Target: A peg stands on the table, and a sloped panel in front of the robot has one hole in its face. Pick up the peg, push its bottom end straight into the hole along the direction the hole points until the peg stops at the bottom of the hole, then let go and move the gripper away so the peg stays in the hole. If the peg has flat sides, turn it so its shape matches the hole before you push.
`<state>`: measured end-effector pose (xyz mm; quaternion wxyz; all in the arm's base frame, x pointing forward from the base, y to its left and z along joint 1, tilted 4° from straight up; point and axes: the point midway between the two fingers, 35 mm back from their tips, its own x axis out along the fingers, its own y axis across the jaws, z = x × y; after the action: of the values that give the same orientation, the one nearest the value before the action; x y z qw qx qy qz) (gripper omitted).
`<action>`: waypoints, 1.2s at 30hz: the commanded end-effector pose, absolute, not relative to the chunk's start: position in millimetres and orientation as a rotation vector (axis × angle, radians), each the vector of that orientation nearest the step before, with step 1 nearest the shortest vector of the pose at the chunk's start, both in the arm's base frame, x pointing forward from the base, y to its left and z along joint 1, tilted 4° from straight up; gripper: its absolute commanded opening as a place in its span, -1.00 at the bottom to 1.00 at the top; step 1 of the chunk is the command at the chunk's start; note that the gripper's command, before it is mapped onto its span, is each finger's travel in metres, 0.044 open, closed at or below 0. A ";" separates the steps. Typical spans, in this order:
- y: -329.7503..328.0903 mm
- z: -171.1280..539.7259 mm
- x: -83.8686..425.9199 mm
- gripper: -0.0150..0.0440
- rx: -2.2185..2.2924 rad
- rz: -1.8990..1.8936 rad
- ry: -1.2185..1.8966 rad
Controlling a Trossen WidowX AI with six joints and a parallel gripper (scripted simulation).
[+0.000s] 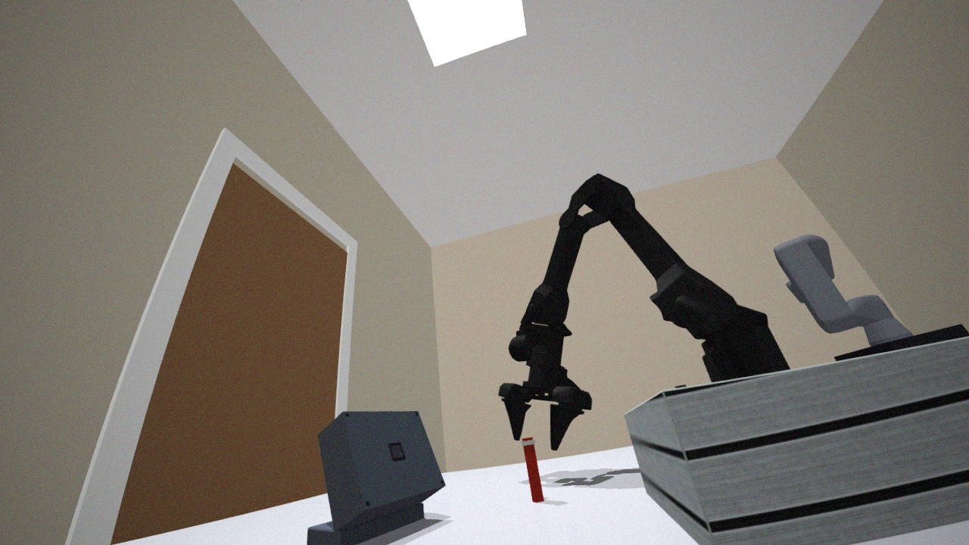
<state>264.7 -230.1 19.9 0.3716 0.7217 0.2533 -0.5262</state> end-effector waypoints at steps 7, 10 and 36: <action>-195.4 26.3 273.5 1.00 1.895 -1.508 0.639; -185.1 28.1 274.8 1.00 1.903 -1.558 0.631; -107.8 49.0 272.0 1.00 1.873 -1.941 0.443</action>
<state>271.8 -112.5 45.0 0.2067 0.6741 0.1722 -0.6878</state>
